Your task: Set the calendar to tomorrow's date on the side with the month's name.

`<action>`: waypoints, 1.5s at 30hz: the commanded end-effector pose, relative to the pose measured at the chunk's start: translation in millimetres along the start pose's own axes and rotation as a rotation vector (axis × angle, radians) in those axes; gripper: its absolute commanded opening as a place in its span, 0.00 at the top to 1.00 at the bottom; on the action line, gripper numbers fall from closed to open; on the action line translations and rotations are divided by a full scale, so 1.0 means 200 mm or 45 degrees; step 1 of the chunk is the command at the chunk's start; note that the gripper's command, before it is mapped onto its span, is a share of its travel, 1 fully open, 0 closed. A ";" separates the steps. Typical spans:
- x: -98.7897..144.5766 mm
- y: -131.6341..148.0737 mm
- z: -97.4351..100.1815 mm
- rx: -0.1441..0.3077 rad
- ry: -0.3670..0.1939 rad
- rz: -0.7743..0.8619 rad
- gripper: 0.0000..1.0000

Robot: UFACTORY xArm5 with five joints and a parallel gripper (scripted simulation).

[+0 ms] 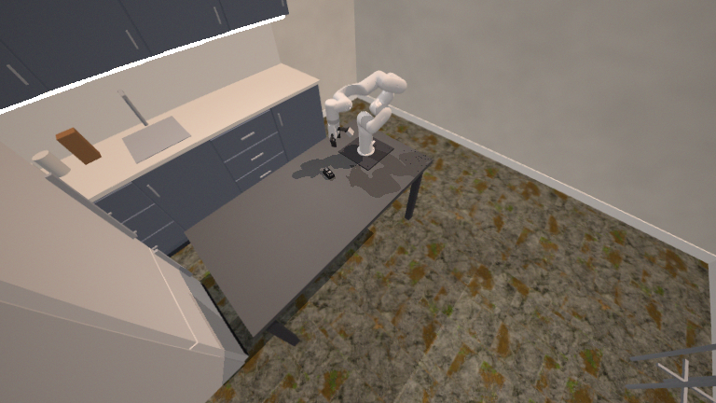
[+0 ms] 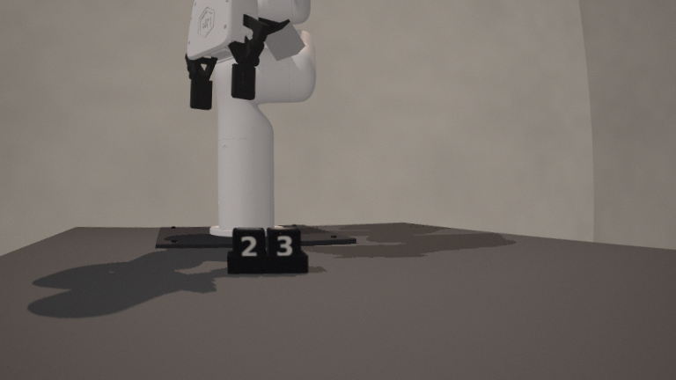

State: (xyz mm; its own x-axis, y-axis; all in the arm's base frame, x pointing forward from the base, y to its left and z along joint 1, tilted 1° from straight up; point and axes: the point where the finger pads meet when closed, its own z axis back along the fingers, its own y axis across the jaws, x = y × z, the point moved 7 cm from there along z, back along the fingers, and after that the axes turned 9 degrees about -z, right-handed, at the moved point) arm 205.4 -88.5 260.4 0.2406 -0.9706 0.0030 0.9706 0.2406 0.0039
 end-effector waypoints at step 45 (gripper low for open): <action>0.00 -0.01 -0.29 0.004 -0.003 0.016 0.00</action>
State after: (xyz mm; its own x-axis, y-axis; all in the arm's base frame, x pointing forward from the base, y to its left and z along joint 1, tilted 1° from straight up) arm 203.9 -89.2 201.2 0.2527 -0.9675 0.0036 0.9675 0.2527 0.0045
